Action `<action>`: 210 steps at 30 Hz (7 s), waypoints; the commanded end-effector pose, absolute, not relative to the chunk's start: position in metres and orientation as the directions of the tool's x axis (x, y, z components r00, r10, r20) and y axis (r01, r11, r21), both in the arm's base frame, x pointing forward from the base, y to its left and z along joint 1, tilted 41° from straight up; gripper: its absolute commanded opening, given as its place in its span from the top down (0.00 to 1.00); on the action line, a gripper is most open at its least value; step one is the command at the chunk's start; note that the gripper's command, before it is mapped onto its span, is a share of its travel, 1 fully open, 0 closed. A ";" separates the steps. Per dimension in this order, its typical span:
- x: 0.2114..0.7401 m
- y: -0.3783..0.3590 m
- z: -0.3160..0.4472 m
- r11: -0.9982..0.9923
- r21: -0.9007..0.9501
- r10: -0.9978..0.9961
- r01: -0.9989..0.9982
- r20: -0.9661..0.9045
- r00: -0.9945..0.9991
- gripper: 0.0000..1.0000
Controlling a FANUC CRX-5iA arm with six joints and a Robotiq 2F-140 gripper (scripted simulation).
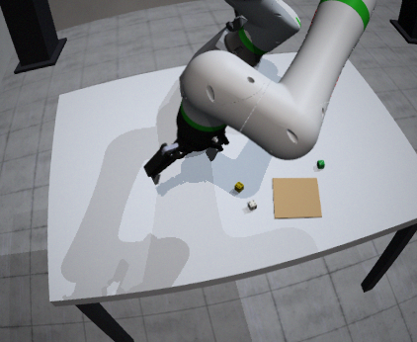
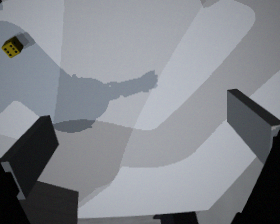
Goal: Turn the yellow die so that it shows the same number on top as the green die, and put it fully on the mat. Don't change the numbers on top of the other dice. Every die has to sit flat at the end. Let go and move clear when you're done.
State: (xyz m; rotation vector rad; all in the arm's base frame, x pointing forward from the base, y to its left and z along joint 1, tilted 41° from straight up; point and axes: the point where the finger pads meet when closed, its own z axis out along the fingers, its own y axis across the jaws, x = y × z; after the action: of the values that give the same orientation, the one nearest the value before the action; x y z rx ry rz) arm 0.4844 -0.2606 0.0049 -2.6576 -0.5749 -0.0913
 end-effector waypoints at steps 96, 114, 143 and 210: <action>0.464 -0.053 -0.028 -0.808 -0.572 -0.068 0.141 0.329 0.942 0.00; 0.515 -0.043 -0.001 -0.808 -0.572 -0.068 0.141 0.329 0.942 0.00; 0.527 -0.041 0.006 -0.808 -0.572 -0.068 0.141 0.329 0.942 0.00; 0.412 0.162 0.117 -0.808 -0.572 -0.068 0.141 0.329 0.942 0.00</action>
State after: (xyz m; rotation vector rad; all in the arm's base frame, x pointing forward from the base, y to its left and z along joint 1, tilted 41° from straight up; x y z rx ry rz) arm 0.4161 0.1540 0.1129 -2.4642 -0.0558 -0.4462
